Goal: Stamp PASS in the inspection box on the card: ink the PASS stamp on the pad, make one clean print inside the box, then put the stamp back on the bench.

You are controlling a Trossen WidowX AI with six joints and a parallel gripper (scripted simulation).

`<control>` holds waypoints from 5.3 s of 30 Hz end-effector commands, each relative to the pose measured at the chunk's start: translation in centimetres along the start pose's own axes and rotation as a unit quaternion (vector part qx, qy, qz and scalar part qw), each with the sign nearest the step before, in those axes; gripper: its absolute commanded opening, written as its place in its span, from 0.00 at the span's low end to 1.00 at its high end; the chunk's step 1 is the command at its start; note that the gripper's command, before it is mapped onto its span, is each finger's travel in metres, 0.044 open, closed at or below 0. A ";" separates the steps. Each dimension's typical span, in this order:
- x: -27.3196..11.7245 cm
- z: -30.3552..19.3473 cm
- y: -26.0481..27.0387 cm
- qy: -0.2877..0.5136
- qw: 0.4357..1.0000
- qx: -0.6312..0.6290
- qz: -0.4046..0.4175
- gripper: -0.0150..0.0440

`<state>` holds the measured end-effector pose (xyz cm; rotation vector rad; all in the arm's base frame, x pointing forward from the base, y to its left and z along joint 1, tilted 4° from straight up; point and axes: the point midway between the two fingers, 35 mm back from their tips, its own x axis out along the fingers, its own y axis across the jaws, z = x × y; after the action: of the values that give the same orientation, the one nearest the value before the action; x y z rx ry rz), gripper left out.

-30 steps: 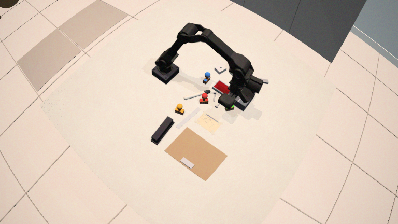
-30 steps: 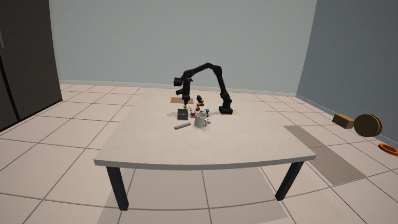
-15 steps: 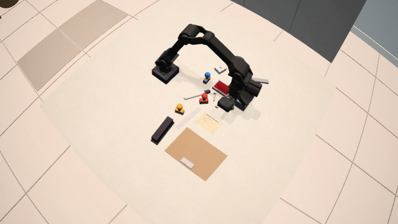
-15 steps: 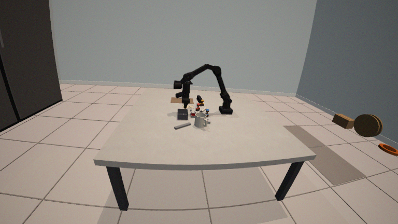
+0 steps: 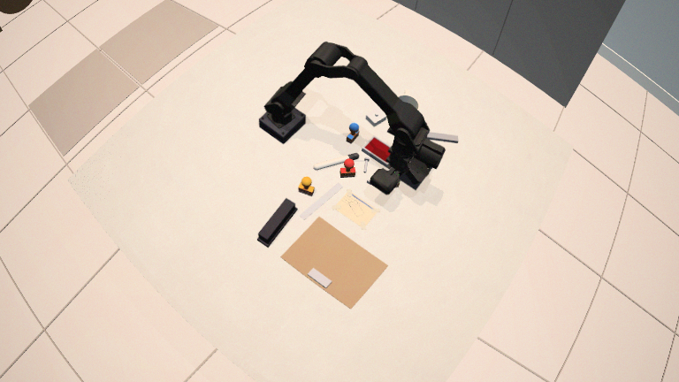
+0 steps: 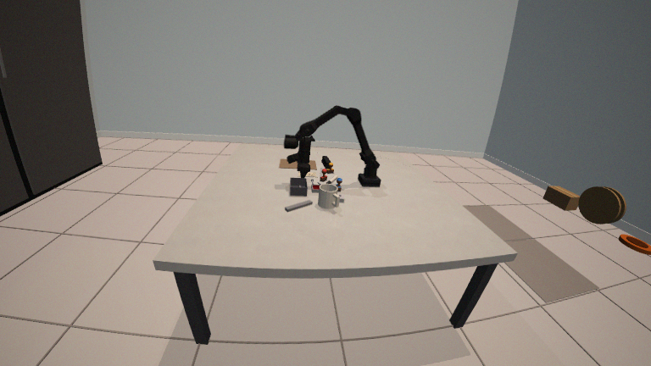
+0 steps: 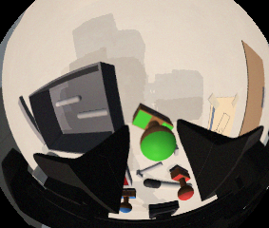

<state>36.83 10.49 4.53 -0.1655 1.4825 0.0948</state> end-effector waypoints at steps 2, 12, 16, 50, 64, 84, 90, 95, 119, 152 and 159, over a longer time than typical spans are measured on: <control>0.8 -0.2 -0.1 0.004 1.000 -0.001 -0.002 0.63; 0.8 -0.2 -0.1 0.004 1.000 -0.001 -0.002 0.63; 0.8 -0.2 -0.1 0.004 1.000 -0.001 -0.002 0.63; 0.8 -0.2 -0.1 0.004 1.000 -0.001 -0.002 0.63; 0.8 -0.2 -0.1 0.004 1.000 -0.001 -0.002 0.63; 0.8 -0.2 -0.1 0.004 1.000 -0.001 -0.002 0.63; 0.8 -0.2 -0.1 0.004 1.000 -0.001 -0.002 0.63; 0.8 -0.2 -0.1 0.004 1.000 -0.001 -0.002 0.63; 0.1 0.0 0.0 -0.002 1.000 0.000 0.000 0.62; -0.5 0.1 0.0 -0.002 1.000 0.000 0.002 0.25; -0.9 0.1 0.0 -0.001 1.000 0.000 0.003 0.25</control>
<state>36.83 10.53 5.16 -0.1625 1.4818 0.0981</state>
